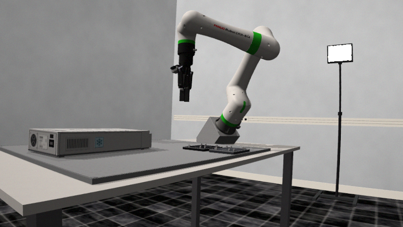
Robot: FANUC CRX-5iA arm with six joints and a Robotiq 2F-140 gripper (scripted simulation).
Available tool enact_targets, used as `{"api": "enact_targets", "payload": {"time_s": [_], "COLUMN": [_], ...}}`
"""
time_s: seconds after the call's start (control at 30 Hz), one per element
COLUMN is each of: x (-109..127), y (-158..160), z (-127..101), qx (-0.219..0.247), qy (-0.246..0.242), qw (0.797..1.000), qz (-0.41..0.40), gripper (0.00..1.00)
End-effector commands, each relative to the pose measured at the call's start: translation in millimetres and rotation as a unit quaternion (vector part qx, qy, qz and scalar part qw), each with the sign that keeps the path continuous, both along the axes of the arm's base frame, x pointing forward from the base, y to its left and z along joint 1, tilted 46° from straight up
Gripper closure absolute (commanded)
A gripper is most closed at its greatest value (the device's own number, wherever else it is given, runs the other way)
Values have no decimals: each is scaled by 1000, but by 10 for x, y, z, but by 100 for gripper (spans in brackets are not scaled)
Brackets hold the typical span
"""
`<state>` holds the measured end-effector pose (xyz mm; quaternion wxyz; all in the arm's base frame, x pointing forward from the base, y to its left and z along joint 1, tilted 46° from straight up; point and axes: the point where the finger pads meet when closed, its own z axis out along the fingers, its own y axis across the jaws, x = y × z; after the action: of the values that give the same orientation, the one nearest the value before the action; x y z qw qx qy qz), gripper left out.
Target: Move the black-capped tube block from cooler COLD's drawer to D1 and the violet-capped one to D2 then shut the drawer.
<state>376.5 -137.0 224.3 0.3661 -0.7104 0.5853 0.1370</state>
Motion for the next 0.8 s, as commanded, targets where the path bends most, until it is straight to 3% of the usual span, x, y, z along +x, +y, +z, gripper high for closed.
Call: {"api": "enact_targets", "payload": {"time_s": [0.0, 0.57, 0.77], "x": [0, -1, 226], "y": [-7, -7, 3], "z": [3, 3, -76], "qx": [6, 6, 6], "qy": [21, 21, 21], "qw": [1000, 1000, 1000], "qz": [-22, -22, -22], "gripper": [66, 66, 66]}}
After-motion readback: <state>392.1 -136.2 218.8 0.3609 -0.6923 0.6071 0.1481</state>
